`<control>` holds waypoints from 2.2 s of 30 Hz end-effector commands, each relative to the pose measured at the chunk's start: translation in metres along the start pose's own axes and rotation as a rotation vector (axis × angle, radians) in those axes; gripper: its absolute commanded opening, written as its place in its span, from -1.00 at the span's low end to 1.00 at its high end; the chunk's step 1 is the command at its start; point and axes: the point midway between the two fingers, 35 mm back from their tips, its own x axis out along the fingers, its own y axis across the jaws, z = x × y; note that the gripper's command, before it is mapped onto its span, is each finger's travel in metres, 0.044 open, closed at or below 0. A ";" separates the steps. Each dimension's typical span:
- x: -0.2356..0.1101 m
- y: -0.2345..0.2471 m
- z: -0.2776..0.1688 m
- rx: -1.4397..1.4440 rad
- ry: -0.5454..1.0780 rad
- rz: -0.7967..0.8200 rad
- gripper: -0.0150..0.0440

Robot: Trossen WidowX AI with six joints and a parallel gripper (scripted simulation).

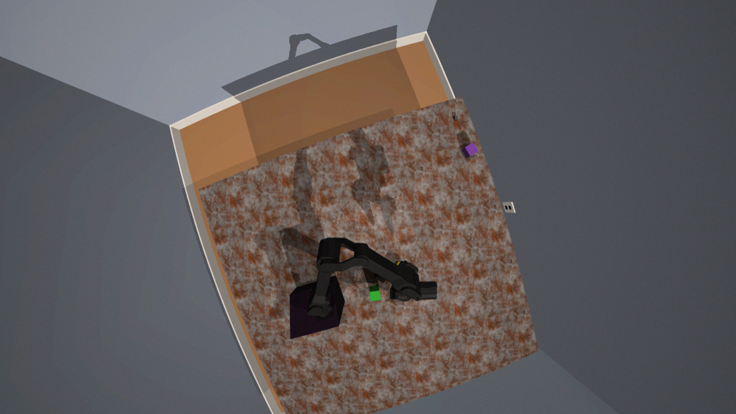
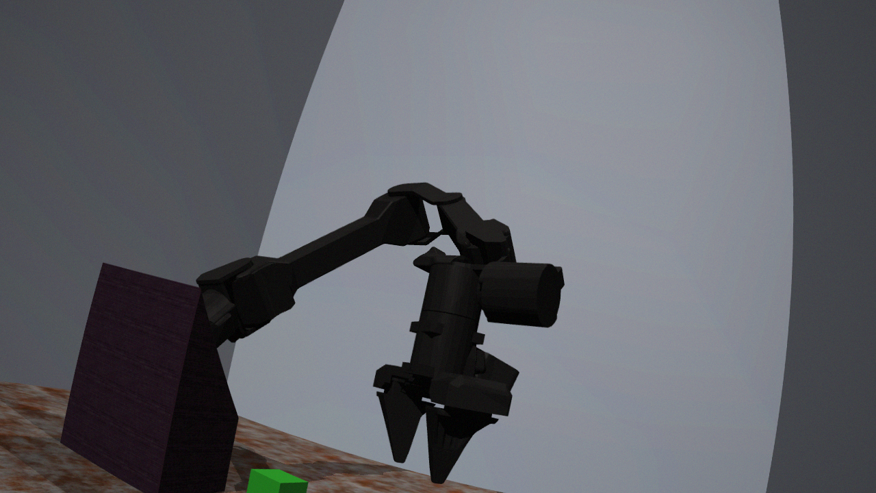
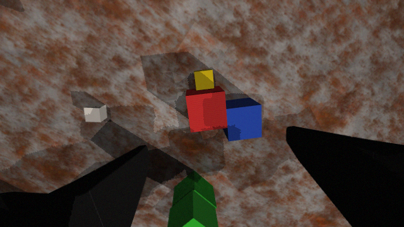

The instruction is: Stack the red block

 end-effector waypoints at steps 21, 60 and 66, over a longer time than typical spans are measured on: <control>0.058 0.001 -0.002 0.007 -0.003 0.018 1.00; 0.107 0.003 -0.002 0.008 -0.004 0.020 1.00; 0.107 0.003 -0.002 0.008 -0.004 0.020 1.00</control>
